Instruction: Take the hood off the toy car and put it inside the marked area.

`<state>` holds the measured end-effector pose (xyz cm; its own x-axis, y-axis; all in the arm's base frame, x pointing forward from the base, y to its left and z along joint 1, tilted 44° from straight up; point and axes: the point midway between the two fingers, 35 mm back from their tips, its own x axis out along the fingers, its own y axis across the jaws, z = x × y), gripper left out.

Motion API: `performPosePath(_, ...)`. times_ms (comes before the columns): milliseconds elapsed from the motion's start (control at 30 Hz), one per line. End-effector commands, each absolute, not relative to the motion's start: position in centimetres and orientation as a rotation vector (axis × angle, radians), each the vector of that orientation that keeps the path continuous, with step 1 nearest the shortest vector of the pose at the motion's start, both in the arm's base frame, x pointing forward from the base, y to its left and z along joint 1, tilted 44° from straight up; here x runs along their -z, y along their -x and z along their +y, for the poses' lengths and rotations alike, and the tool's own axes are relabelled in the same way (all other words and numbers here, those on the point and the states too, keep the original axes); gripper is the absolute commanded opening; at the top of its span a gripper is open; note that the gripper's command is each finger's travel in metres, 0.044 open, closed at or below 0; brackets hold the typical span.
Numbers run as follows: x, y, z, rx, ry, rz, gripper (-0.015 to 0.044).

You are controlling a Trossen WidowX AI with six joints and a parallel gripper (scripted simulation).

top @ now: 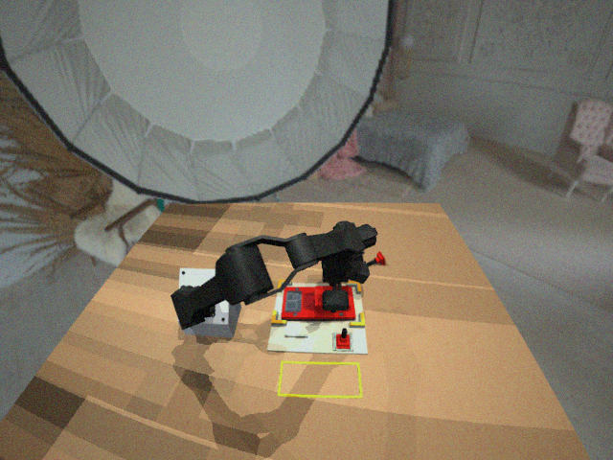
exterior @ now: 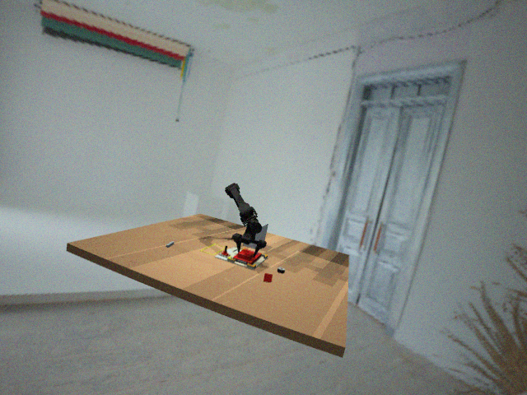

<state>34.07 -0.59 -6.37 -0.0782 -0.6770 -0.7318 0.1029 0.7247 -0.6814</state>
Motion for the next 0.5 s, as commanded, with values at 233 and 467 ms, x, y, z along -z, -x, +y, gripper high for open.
performPosePath(233,6.35,-34.09,-0.56,0.689,0.488,1.523,0.0302)
performPosePath(467,6.3,-34.09,-0.52,0.689,0.488,1.523,0.0196)
